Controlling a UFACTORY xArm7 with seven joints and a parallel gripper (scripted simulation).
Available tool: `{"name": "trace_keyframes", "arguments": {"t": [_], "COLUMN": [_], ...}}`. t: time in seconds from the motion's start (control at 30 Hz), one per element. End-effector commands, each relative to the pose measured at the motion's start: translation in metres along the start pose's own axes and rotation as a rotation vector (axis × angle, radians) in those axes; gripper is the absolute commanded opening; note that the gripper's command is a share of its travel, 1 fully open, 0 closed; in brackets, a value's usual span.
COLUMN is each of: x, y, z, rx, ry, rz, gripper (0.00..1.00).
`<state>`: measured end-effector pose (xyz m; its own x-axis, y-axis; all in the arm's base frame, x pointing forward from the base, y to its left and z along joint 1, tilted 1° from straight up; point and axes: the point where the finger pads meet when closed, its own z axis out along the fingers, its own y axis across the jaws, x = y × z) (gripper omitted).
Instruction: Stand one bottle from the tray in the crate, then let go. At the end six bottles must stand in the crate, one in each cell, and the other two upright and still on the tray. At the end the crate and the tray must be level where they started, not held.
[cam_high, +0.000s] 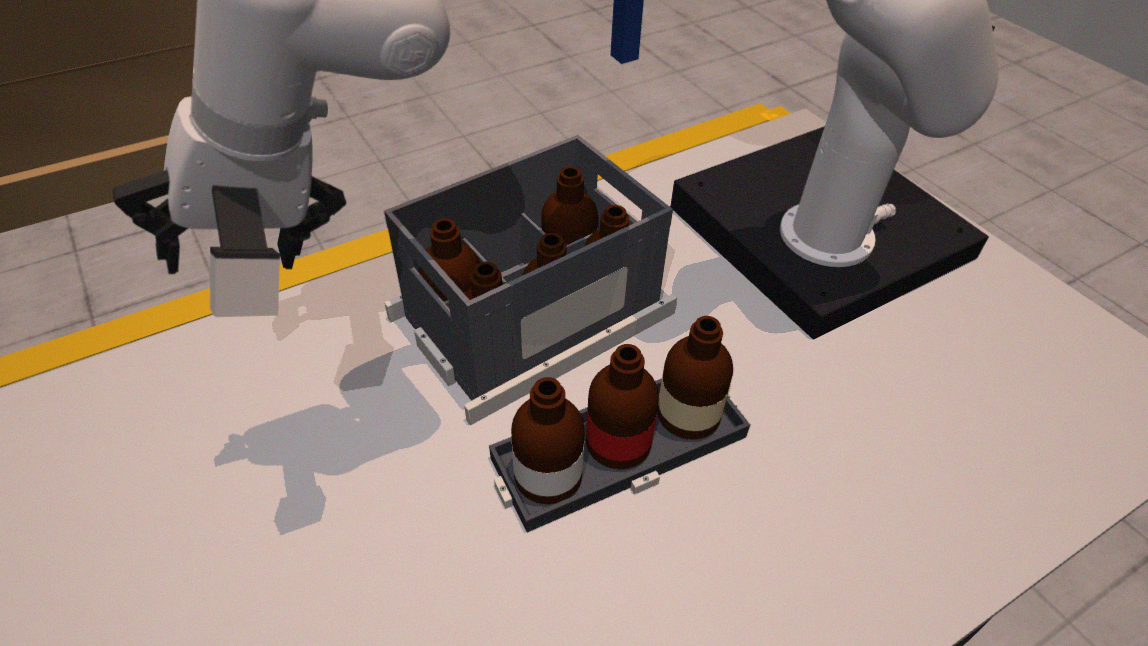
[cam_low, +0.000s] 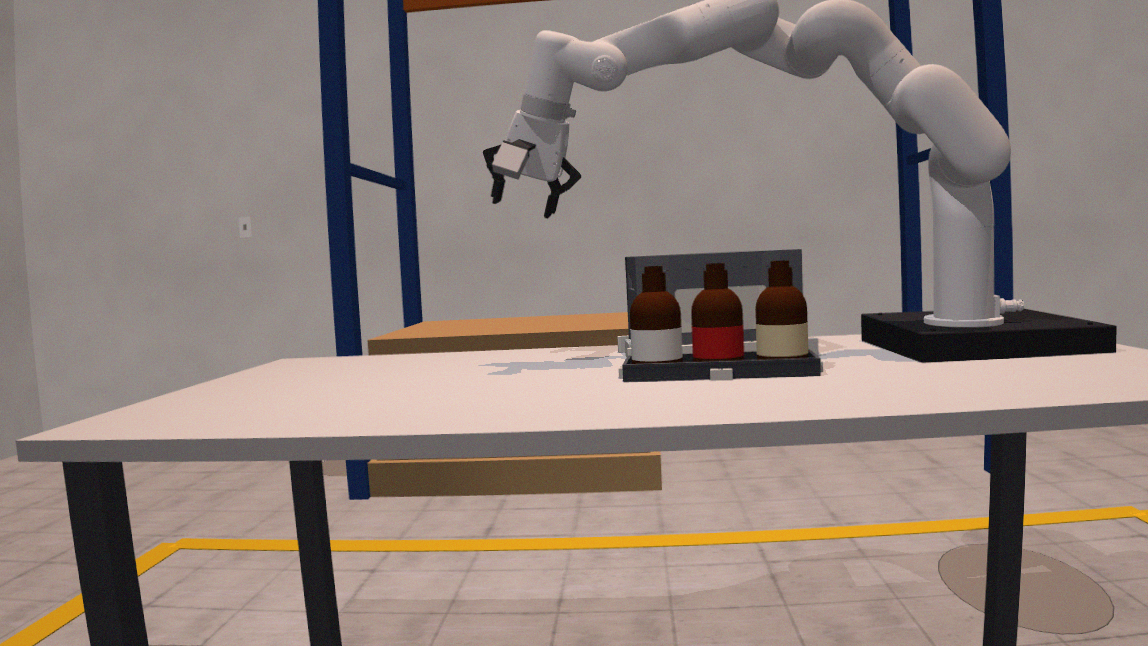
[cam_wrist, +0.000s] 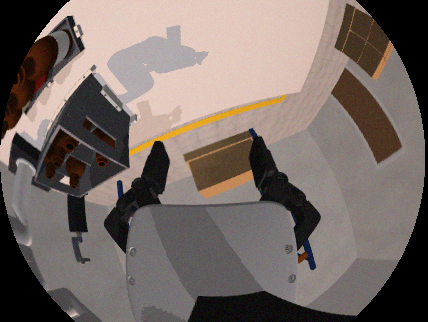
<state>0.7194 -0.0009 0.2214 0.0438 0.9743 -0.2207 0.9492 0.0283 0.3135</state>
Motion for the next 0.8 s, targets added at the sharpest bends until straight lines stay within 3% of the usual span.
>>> {"name": "trace_keyframes", "arguments": {"t": [0.0,0.17,0.3,0.47,0.5,0.57,0.6,0.67,0.7,0.77], "x": [-0.001,-0.009,-0.042,-0.053,-0.064,-0.064,-0.075,-0.075,-0.084,-0.084], "y": [0.002,-0.007,-0.054,-0.073,-0.095,-0.095,-0.118,-0.118,-0.143,-0.143], "z": [-0.004,-0.006,-0.014,-0.017,-0.020,-0.020,-0.023,-0.023,-0.026,-0.026], "rx": [0.000,0.017,0.097,0.126,0.157,0.157,0.189,0.189,0.222,0.222], "ry": [-0.001,0.004,0.029,0.038,0.048,0.048,0.059,0.059,0.070,0.070], "rz": [0.001,0.019,0.111,0.148,0.189,0.189,0.234,0.234,0.281,0.281], "gripper": [1.00,1.00,1.00,1.00,1.00,1.00,1.00,1.00,1.00,1.00]}}
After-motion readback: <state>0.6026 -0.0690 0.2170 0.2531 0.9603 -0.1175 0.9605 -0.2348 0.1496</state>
